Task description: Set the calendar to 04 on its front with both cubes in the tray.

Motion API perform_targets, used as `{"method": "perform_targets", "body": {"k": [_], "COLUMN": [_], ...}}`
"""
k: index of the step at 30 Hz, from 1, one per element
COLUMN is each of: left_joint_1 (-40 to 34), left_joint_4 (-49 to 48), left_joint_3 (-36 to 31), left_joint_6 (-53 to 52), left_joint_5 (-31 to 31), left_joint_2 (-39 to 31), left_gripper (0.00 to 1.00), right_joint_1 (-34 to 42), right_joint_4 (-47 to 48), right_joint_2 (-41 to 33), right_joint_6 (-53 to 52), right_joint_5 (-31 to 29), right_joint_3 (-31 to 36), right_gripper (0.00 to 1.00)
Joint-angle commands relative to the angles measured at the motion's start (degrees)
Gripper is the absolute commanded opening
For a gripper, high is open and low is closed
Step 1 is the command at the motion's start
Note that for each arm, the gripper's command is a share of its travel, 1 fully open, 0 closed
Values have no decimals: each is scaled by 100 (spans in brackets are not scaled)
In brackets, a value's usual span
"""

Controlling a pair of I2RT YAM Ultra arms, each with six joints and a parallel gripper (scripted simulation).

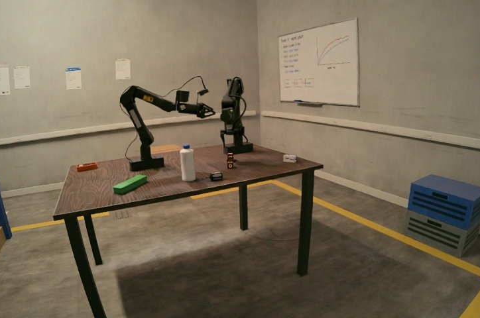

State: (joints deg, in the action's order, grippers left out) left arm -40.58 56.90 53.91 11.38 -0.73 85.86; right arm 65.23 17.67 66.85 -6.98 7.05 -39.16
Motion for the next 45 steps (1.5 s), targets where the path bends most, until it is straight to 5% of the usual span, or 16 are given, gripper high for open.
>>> {"method": "perform_targets", "body": {"k": [1,8,9,15,30,45], "left_joint_1": [69,-55,-56,188,563,547], "left_joint_4": [729,817,791,365,-487,-129], "left_joint_3": [501,436,435,578,1933,2845], "left_joint_6": [-34,51,77,-78,-4000,-7329], "left_joint_5": [-2,-3,-4,17,356,177], "left_joint_2": [-330,-171,-173,-294,1309,2561], "left_gripper": [64,64,55,55,55,55], "right_joint_1": [10,10,10,91,1636,2238], "right_joint_4": [163,163,163,31,-1207,-2684], "right_joint_2": [-23,-23,-23,-75,117,918], "right_joint_6": [-4,-4,-4,-162,-1280,-2617], "right_joint_5": [-13,-13,-13,-604,-4655,-6418], "right_joint_3": [-172,-172,-172,-224,-719,-1755], "right_gripper": [100,100,100,100,100,100]}}
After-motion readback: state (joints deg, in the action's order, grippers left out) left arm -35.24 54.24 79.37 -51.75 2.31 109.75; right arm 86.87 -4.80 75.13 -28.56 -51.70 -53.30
